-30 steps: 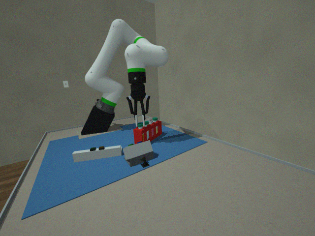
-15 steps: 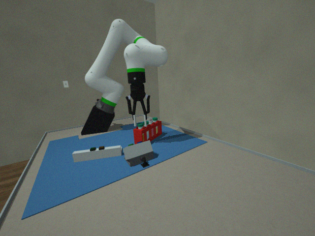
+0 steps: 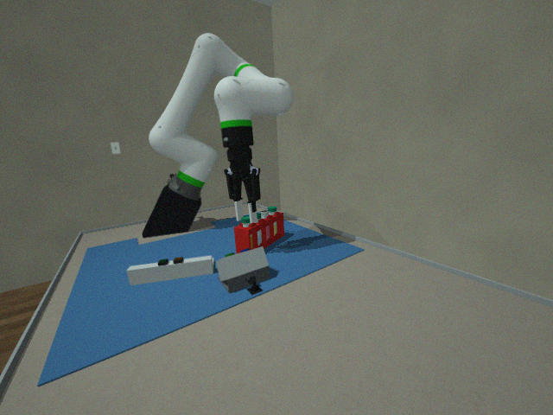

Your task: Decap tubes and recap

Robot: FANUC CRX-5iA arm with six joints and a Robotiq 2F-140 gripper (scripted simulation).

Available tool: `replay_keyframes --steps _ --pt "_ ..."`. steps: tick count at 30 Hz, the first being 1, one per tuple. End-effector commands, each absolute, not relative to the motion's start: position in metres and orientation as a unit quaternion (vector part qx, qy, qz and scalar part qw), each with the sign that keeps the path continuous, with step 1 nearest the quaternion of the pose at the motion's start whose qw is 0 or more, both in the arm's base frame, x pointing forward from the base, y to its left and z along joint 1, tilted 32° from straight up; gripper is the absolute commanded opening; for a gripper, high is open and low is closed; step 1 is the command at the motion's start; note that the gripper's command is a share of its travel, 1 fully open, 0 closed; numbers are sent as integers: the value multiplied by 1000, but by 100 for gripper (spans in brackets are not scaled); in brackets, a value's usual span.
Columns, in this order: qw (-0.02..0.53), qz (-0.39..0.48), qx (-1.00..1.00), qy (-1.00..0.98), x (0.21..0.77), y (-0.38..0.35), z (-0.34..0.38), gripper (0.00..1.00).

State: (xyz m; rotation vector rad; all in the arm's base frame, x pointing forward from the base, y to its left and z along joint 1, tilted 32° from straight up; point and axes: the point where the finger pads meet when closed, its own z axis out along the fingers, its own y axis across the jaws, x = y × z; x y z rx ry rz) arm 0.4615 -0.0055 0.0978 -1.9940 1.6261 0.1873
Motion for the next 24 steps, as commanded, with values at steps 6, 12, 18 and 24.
replay_keyframes --steps 6,12,18,24 --pt "242 125 -588 762 462 -6 98 35" --pt "242 125 -588 762 462 -6 98 35" --pt "242 125 -588 762 462 -6 98 0" --pt "242 125 -588 762 462 -6 98 0"
